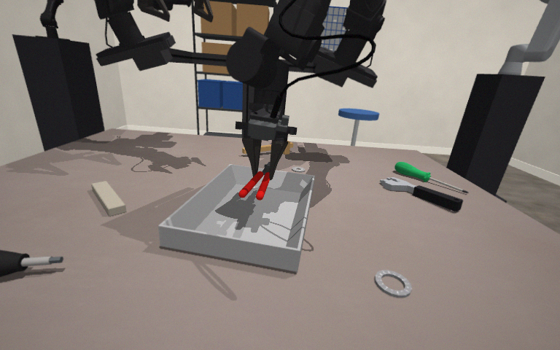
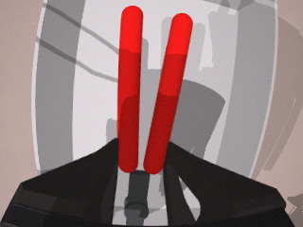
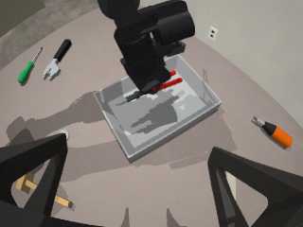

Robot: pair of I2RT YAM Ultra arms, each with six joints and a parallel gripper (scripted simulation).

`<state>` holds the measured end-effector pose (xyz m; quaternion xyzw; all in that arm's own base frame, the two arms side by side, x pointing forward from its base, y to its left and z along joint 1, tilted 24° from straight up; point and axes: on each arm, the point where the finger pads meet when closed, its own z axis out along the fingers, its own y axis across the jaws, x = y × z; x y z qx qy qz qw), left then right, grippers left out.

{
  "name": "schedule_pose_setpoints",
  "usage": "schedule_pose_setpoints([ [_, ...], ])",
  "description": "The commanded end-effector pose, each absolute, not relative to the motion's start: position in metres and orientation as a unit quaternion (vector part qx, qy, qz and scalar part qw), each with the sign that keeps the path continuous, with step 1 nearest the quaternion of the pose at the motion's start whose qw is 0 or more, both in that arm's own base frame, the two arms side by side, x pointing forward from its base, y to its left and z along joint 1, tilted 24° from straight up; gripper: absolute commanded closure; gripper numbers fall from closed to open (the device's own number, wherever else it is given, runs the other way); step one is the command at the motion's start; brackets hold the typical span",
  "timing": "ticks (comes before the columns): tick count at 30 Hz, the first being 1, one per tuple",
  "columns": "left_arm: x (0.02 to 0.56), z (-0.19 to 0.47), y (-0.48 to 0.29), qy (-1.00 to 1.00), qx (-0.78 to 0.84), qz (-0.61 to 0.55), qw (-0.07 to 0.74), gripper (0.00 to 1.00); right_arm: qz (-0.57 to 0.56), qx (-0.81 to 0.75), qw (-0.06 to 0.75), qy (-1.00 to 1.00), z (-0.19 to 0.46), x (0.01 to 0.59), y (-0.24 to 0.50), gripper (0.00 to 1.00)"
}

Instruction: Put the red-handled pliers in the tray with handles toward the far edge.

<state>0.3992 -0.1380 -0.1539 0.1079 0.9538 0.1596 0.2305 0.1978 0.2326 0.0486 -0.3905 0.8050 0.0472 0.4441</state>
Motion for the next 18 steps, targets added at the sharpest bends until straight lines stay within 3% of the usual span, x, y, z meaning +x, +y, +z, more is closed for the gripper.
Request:
schedule_pose_setpoints([
  [1,0.420,-0.129,-0.159,0.947,0.111,0.142,0.266,0.78,0.046,-0.373,0.458,0.806,0.051,0.200,0.234,0.00],
  [18,0.425,-0.128,-0.164,0.948,0.110,0.146,0.259,0.78,0.050,-0.366,0.466,0.804,0.057,0.203,0.236,0.00],
])
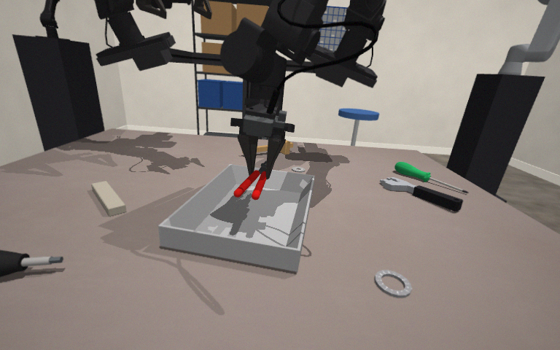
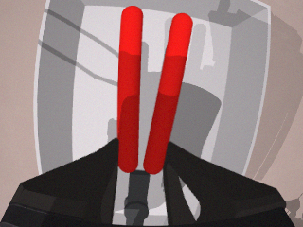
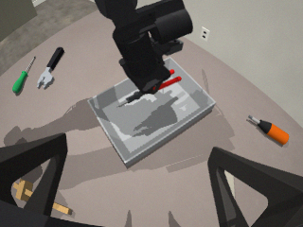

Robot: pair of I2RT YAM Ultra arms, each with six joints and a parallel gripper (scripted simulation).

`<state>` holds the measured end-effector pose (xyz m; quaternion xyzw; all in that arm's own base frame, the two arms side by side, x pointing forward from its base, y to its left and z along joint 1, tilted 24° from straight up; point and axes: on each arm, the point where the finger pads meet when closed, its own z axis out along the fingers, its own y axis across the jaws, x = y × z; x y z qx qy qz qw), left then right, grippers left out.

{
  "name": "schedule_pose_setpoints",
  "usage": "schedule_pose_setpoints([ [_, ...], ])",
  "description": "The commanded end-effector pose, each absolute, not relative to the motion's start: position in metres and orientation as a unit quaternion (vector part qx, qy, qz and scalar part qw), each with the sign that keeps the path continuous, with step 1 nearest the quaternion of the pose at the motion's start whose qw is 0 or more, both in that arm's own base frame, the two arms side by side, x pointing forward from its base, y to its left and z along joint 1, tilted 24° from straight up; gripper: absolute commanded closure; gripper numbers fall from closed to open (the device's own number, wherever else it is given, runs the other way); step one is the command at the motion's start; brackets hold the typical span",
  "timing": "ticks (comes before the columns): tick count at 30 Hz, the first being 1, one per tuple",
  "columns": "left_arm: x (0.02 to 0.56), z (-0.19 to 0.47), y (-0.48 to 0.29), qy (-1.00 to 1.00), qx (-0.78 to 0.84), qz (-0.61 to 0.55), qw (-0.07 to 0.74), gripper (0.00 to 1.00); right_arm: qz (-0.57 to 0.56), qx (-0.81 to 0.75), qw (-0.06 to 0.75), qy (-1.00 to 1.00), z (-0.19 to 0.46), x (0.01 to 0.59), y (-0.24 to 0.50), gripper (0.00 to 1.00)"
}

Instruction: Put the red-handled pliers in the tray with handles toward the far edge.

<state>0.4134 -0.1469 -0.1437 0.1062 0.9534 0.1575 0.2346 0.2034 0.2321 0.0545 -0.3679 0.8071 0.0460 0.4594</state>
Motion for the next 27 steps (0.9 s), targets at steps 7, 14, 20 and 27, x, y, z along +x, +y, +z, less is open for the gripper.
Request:
schedule_pose_setpoints([
  [7,0.437,-0.160,-0.158,0.948,0.110,0.141,0.263,0.78,0.050,-0.366,0.466,0.804,0.057,0.203,0.236,0.00],
  [14,0.440,-0.183,-0.155,0.948,0.113,0.140,0.264,0.78,0.050,-0.366,0.466,0.804,0.057,0.203,0.236,0.00],
  [20,0.442,-0.190,-0.151,0.947,0.112,0.142,0.264,0.78,0.050,-0.366,0.466,0.804,0.057,0.203,0.236,0.00],
  [27,0.436,-0.201,-0.145,0.948,0.114,0.143,0.259,0.78,0.050,-0.366,0.466,0.804,0.057,0.203,0.236,0.00],
])
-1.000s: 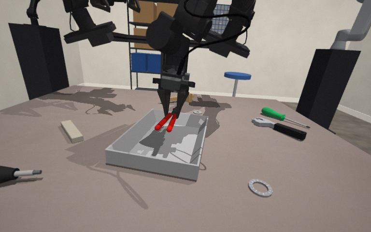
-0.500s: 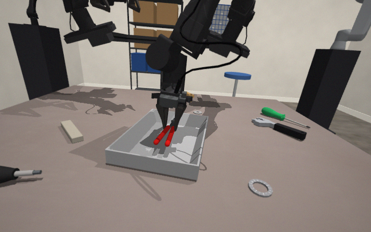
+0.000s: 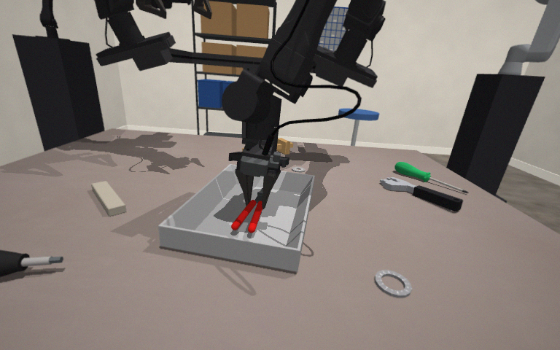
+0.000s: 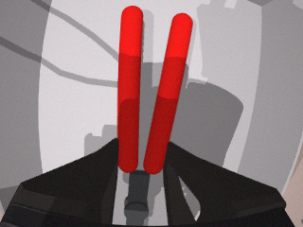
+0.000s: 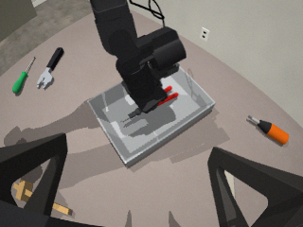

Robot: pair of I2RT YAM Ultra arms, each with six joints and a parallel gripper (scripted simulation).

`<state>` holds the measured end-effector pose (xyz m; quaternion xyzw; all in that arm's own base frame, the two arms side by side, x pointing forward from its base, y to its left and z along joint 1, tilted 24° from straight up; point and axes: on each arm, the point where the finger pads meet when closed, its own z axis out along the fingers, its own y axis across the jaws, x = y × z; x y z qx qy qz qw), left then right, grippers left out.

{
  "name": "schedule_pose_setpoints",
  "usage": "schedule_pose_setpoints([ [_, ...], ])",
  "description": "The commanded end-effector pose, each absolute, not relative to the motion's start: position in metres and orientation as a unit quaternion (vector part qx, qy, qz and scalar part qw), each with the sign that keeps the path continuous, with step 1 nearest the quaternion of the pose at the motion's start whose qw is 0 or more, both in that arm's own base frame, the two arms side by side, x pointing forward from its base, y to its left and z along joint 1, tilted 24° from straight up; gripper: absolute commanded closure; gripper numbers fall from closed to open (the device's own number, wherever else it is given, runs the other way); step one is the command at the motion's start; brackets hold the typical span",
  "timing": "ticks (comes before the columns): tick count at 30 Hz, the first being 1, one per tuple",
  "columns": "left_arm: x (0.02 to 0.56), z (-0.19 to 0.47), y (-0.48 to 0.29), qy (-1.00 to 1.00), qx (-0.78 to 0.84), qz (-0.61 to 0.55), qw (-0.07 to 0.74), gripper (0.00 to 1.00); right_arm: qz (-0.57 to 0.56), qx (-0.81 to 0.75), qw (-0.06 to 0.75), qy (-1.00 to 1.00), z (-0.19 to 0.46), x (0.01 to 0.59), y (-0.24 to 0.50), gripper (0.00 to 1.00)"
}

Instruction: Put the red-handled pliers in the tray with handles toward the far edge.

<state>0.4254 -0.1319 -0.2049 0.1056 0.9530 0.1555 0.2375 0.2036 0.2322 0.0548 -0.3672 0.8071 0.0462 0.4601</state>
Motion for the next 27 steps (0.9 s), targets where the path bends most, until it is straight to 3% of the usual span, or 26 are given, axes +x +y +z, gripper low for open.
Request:
schedule_pose_setpoints([
  [1,0.436,-0.202,-0.145,0.949,0.114,0.142,0.259,0.78,0.050,-0.366,0.466,0.804,0.057,0.203,0.236,0.00],
  [17,0.442,-0.205,-0.144,0.947,0.112,0.143,0.265,0.78,0.050,-0.366,0.466,0.804,0.057,0.203,0.236,0.00],
  [20,0.438,-0.203,-0.145,0.947,0.114,0.144,0.264,0.45,0.050,-0.366,0.466,0.804,0.057,0.203,0.236,0.00],
  [27,0.425,-0.197,-0.141,0.948,0.114,0.153,0.255,0.45,0.050,-0.366,0.466,0.804,0.057,0.203,0.236,0.00],
])
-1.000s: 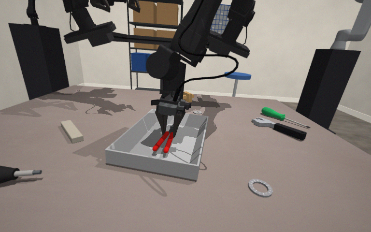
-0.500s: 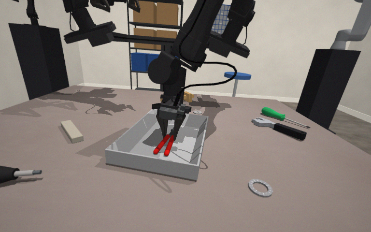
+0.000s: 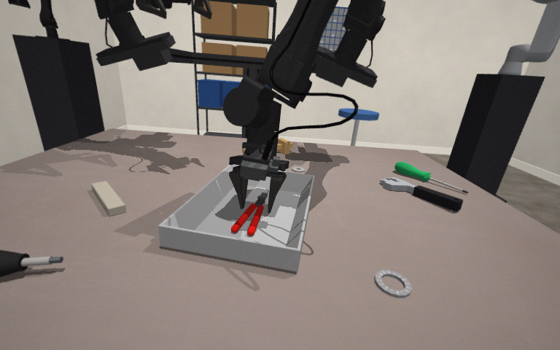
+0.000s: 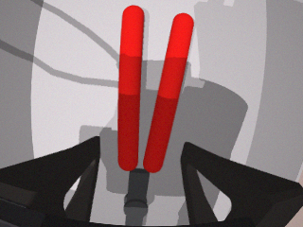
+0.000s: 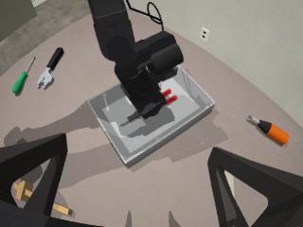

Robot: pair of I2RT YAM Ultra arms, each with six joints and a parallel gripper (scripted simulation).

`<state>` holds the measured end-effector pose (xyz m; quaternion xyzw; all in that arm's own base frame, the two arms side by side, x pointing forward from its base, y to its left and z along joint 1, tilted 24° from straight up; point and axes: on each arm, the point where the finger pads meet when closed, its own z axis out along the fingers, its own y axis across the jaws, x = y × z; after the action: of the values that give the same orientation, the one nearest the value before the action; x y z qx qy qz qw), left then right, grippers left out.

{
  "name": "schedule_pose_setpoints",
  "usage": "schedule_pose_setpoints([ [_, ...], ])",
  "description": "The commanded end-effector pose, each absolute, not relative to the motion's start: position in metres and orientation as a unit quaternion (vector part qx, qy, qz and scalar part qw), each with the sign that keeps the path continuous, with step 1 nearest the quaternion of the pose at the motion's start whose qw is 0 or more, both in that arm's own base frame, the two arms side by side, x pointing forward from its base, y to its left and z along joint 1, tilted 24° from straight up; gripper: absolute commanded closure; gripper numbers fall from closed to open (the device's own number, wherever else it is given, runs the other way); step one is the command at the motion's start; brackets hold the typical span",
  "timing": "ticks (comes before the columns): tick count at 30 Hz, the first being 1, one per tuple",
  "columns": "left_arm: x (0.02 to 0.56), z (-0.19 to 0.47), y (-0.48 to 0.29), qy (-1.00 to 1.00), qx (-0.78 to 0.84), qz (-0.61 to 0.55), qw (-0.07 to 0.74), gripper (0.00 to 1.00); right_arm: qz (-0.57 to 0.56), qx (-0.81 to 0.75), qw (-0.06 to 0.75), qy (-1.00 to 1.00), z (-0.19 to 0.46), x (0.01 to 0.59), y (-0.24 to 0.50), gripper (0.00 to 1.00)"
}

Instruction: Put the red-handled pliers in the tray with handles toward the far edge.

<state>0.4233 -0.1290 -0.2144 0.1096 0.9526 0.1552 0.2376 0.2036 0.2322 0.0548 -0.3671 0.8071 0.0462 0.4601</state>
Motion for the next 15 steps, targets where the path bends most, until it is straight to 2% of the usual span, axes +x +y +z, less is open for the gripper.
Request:
schedule_pose_setpoints([
  [1,0.423,-0.196,-0.141,0.948,0.114,0.154,0.253,0.45,0.050,-0.366,0.466,0.804,0.057,0.203,0.236,0.00],
  [7,0.414,-0.186,-0.143,0.948,0.114,0.154,0.252,0.45,0.050,-0.366,0.466,0.804,0.057,0.203,0.236,0.00],
  [8,0.413,-0.184,-0.143,0.948,0.114,0.154,0.254,0.35,0.050,-0.366,0.466,0.804,0.057,0.203,0.236,0.00],
  [15,0.397,-0.164,-0.147,0.949,0.115,0.156,0.250,0.35,0.050,-0.366,0.466,0.804,0.057,0.203,0.236,0.00],
])
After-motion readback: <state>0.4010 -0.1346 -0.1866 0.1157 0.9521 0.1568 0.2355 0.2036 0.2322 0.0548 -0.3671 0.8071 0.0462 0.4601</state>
